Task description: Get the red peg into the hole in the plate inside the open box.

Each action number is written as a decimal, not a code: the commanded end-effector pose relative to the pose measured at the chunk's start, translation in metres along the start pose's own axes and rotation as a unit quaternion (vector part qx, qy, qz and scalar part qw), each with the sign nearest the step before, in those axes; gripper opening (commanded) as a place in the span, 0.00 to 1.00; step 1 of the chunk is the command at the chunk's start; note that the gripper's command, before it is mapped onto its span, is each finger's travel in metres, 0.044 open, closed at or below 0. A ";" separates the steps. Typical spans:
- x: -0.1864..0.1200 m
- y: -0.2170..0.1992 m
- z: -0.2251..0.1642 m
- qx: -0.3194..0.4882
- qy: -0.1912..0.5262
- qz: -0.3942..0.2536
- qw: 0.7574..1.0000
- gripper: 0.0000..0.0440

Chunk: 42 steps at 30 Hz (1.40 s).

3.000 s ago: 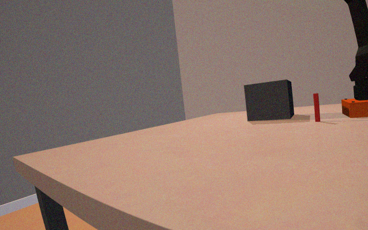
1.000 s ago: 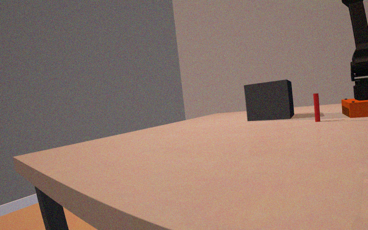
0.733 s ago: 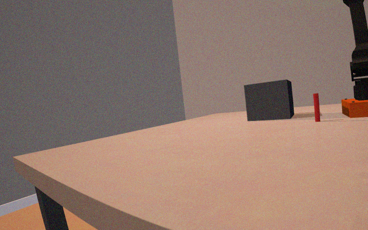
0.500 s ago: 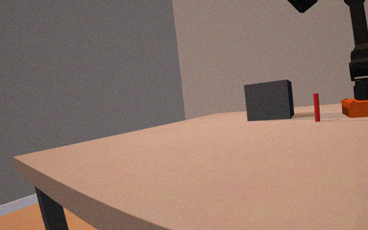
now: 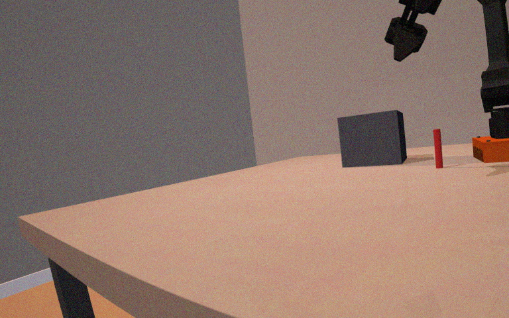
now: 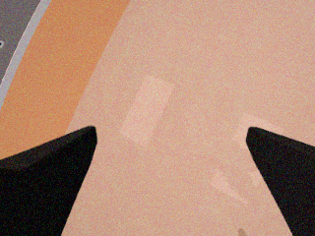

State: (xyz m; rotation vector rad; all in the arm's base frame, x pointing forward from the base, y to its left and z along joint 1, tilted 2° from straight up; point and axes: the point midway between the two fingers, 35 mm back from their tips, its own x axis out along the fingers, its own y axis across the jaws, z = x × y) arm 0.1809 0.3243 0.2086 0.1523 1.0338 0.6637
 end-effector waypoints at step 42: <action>-0.043 -0.176 -0.090 0.582 0.100 -0.310 0.745 1.00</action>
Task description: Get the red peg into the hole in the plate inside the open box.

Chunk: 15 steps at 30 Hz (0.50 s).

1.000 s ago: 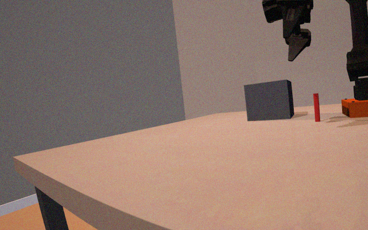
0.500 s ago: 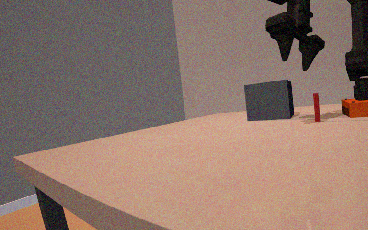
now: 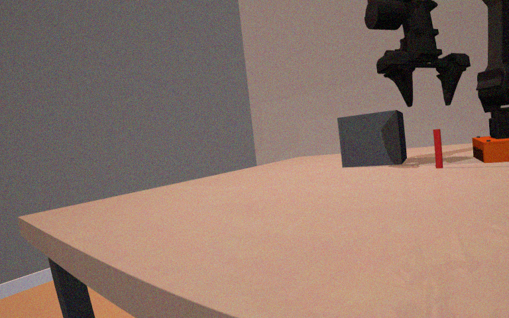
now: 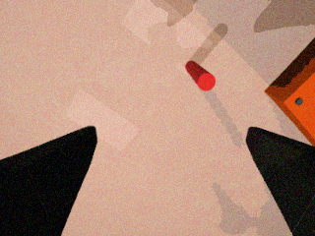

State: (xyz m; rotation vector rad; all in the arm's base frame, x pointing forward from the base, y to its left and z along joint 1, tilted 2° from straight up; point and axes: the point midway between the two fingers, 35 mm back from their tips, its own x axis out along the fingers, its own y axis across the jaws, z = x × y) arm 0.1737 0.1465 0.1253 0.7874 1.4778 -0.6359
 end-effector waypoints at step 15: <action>0.047 -0.032 0.010 0.097 0.000 -0.067 0.993 1.00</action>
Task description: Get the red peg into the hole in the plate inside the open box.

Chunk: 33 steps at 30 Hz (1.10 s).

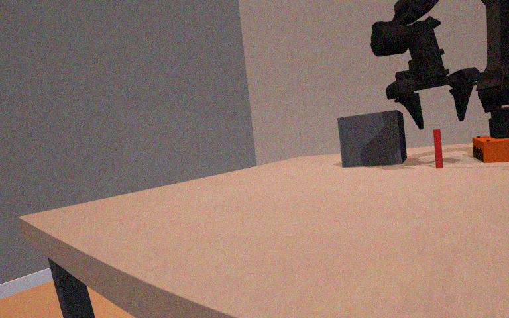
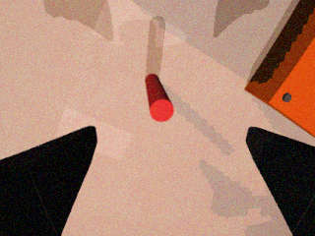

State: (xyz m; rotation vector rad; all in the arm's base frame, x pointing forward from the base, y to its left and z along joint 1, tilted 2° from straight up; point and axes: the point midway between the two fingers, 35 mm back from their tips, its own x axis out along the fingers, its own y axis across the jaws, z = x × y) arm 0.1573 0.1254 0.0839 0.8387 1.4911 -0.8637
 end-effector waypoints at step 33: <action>0.041 0.028 0.010 0.050 0.016 0.042 0.998 0.01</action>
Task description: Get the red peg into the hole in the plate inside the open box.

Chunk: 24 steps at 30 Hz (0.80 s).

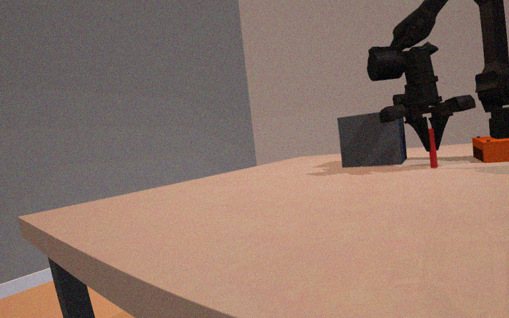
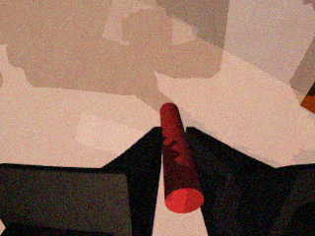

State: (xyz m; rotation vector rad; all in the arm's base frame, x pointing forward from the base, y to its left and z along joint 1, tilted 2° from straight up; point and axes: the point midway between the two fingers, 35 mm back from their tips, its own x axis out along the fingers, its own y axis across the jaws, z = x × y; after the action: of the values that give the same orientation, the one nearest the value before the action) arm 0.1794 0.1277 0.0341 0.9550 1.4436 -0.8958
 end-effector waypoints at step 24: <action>-0.114 0.039 0.021 -0.002 0.013 0.151 0.989 0.00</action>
State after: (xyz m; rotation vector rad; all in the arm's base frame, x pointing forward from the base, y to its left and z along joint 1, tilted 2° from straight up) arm 0.2243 0.1206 0.1360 1.1453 1.3023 -0.6700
